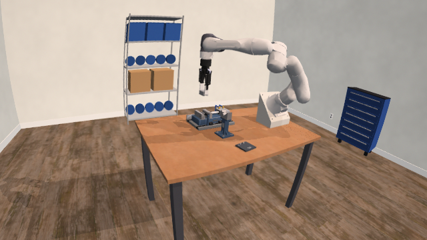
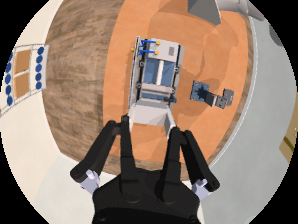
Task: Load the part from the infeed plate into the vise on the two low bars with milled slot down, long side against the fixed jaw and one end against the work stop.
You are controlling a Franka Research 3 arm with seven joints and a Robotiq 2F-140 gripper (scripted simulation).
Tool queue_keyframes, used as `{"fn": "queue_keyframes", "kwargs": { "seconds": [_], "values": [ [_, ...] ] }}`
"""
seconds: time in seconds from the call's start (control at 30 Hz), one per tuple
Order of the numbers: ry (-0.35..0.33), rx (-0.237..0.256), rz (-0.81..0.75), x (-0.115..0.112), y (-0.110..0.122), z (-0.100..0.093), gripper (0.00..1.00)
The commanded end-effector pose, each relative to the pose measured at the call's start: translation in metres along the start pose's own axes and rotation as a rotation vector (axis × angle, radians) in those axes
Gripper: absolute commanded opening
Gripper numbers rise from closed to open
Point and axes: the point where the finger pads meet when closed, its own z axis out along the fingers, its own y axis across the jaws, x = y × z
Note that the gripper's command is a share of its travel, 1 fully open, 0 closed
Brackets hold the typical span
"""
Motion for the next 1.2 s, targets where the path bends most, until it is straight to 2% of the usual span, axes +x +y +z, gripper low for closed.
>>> {"fn": "queue_keyframes", "kwargs": {
  "seconds": [0.0,0.77,1.17],
  "values": [
    [-0.006,0.004,0.004,-0.002,-0.001,0.005,0.0],
    [-0.006,0.004,0.004,-0.003,-0.001,0.037,0.0],
    [-0.006,0.004,0.004,-0.003,-0.002,0.061,0.0]
  ]
}}
